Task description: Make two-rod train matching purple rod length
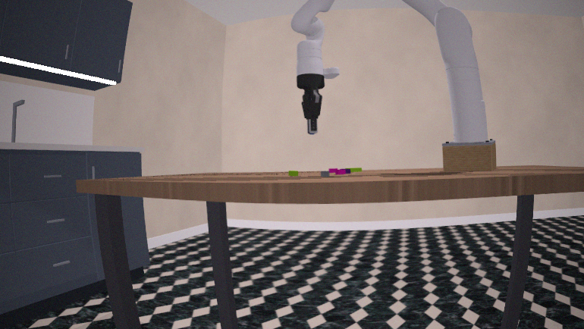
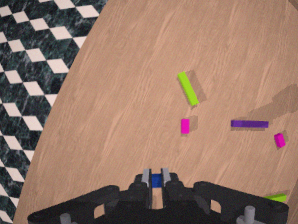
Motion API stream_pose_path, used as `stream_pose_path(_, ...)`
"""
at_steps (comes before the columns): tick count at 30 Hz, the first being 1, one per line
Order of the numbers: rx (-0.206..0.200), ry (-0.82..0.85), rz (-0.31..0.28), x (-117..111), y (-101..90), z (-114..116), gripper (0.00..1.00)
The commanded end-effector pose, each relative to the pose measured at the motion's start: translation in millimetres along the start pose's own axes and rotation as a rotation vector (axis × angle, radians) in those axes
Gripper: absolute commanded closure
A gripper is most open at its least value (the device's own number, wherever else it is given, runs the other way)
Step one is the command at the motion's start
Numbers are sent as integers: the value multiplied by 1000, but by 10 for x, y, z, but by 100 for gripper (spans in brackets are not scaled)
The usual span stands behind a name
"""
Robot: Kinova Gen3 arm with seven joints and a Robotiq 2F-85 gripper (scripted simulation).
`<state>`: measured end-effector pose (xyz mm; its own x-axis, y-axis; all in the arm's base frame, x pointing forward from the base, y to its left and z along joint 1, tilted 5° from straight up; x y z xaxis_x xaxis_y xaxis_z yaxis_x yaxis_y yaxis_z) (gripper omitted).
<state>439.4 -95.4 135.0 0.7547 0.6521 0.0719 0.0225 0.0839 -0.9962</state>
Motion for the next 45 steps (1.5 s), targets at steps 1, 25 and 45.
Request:
stream_pose_path(1, 5, -15, 3, -5, -1, 0, 95)
stream_pose_path(25, 0, -15, 1, 1, 571, -14, 95)
stream_pose_path(45, -1, -16, 0, 15, 884, -27, 95)
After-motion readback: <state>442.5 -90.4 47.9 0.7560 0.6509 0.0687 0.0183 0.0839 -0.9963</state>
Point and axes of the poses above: the point where the finger pads meet when closed, its own y axis out along the fingers, its own z axis across the jaws, x = y × z, the point moved 8 cm from there along -y, back along the fingers, and after that the axes turned 4 degrees about -y, right-handed, at the moved point
